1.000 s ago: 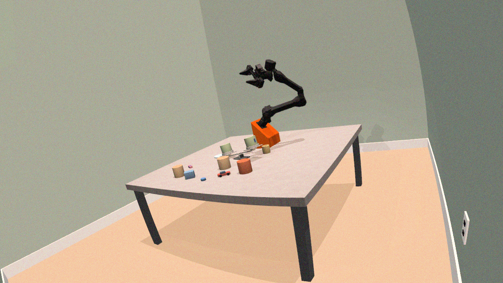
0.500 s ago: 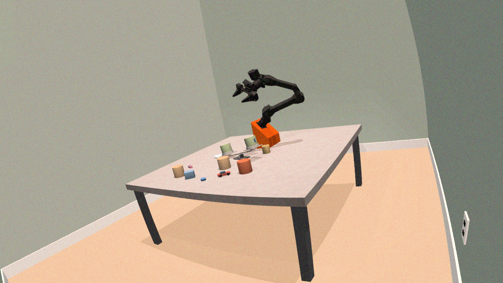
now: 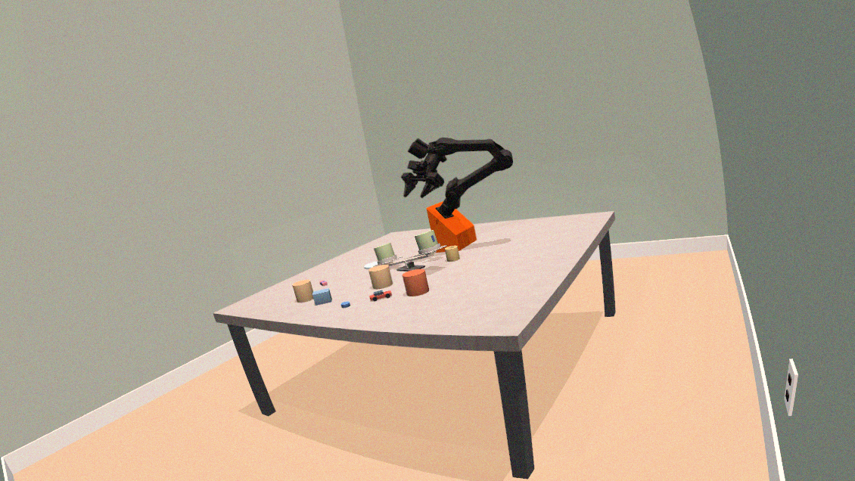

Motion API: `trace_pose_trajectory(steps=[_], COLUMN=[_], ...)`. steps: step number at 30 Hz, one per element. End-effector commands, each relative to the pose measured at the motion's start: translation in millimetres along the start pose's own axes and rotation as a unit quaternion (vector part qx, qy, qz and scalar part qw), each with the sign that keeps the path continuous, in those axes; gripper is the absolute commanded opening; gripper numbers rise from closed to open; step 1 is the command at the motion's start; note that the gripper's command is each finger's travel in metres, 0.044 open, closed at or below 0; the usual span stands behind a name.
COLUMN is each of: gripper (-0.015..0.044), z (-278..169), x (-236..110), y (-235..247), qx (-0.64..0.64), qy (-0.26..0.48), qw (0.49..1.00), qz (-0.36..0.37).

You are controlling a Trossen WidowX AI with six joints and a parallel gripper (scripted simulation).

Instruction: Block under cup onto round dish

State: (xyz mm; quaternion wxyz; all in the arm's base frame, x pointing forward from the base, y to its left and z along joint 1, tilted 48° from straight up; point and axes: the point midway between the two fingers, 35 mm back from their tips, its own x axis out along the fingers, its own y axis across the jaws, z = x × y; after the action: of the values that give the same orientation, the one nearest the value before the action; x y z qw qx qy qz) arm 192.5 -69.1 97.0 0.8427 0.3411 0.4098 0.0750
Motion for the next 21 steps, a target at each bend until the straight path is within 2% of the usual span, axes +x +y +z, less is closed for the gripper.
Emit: trace_pose_trajectory(steps=[1, 9, 21], gripper=[0.0440, 0.0440, 0.0440], z=[-19, -18, 2], x=[7, 8, 26], y=[4, 3, -17], qx=[0.038, 0.029, -0.136], qy=[0.019, 0.023, 0.094], qw=[0.998, 0.999, 0.984], qz=[0.036, 0.037, 0.058])
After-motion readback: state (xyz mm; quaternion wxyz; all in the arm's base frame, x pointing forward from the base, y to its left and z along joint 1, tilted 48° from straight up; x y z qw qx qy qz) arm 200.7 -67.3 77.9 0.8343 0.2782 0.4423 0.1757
